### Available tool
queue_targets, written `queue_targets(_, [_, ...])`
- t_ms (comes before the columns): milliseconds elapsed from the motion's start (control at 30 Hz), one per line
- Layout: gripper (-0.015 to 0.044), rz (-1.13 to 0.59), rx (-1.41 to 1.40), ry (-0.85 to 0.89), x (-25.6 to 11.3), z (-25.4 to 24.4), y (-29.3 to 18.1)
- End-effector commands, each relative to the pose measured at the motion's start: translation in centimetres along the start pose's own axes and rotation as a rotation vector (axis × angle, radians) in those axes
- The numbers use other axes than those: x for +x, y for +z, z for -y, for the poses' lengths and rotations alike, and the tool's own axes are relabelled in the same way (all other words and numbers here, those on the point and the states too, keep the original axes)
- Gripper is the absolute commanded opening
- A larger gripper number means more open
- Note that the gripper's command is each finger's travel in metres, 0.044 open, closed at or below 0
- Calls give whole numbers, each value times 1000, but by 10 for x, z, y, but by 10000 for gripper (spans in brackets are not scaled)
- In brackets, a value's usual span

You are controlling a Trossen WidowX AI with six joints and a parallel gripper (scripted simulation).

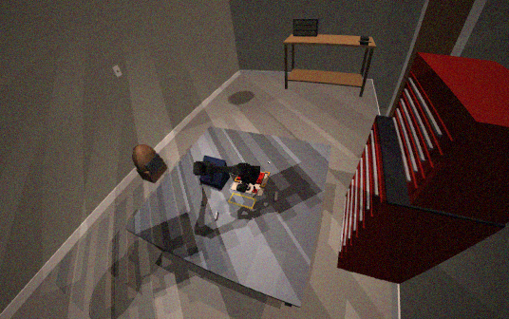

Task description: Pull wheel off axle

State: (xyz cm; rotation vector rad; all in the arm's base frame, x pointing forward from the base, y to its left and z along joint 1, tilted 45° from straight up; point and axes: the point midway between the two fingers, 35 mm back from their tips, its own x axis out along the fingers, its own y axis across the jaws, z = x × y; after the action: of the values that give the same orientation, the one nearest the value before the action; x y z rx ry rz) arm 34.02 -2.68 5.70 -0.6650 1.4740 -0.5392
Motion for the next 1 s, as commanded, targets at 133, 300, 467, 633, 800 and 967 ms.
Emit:
queue_targets(133, [0,8,3,-3,-3,29,-17])
queue_targets(300, [0,8,5,-5,-4,44,-28])
queue_targets(467, [0,8,7,-6,-3,52,-33])
queue_targets(633, [0,8,7,-6,10,52,-33])
queue_targets(800, [0,8,7,-6,21,52,-33])
queue_targets(967, [0,9,7,-4,45,51,-30])
